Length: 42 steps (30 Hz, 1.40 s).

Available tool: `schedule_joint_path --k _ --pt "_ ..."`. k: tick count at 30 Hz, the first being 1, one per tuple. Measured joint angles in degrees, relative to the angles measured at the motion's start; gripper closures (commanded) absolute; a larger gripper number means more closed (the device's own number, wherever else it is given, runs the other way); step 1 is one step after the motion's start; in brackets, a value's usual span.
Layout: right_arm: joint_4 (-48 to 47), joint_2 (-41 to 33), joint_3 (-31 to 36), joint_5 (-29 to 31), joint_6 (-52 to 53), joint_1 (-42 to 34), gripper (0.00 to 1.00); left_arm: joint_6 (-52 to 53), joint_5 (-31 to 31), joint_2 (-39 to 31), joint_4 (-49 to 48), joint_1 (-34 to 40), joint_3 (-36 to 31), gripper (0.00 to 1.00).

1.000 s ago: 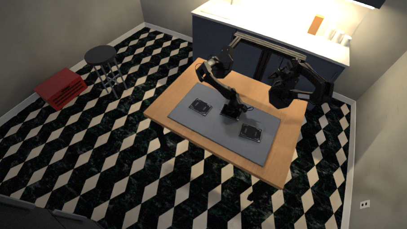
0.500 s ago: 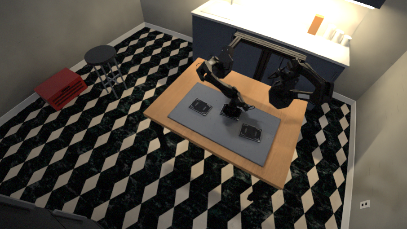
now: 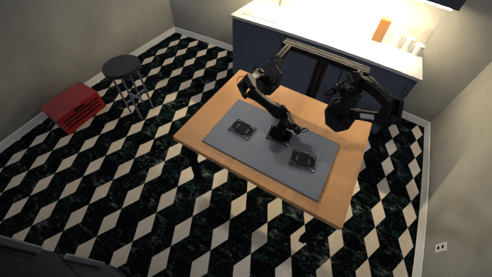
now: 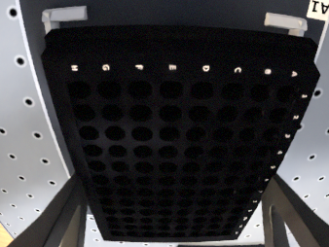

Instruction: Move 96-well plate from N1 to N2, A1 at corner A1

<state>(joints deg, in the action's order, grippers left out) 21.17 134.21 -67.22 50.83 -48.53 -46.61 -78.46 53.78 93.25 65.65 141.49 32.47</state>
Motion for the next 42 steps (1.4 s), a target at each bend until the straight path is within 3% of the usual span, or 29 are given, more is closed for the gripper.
schedule_joint_path --k 16,42 --pt "-5.03 0.24 1.31 0.22 -3.72 1.86 0.22 0.0 0.0 0.0 0.0 0.0 0.0 0.0" --pt "-2.03 0.31 0.15 -0.02 -2.27 1.75 0.22 0.0 0.0 0.0 0.0 0.0 0.0 0.0"
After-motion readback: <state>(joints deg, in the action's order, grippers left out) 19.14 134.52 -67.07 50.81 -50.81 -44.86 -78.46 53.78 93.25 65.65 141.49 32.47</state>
